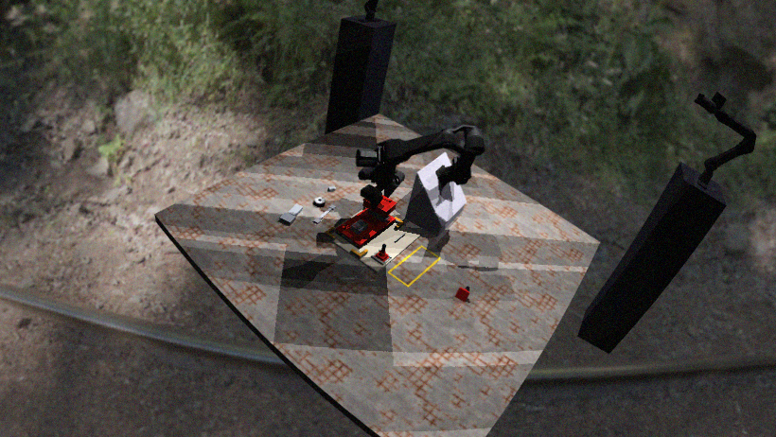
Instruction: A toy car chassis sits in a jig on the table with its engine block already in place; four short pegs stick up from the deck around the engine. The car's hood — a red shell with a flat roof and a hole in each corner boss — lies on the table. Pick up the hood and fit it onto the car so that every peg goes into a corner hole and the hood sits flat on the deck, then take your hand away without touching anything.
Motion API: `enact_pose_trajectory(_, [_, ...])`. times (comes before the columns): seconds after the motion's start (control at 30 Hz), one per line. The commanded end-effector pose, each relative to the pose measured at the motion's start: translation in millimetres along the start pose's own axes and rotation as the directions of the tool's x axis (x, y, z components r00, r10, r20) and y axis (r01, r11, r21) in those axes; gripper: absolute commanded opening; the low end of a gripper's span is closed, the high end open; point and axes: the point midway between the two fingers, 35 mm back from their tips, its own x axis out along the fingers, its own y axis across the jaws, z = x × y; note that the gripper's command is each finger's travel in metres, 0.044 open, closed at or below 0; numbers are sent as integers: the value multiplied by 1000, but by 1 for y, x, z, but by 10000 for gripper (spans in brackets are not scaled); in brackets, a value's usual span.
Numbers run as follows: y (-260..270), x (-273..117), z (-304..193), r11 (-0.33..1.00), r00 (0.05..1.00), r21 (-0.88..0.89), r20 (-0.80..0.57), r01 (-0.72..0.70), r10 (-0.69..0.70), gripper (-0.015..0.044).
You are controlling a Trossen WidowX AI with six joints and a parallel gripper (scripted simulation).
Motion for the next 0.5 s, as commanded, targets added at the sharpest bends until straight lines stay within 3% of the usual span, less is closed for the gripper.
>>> enact_pose_trajectory(0.0, [2,-12,1,1000,1000,-10,11,-2,2,0])
enact_pose_trajectory(0.47, [1,-22,0,1000,1000,-5,2,-2,2,0])
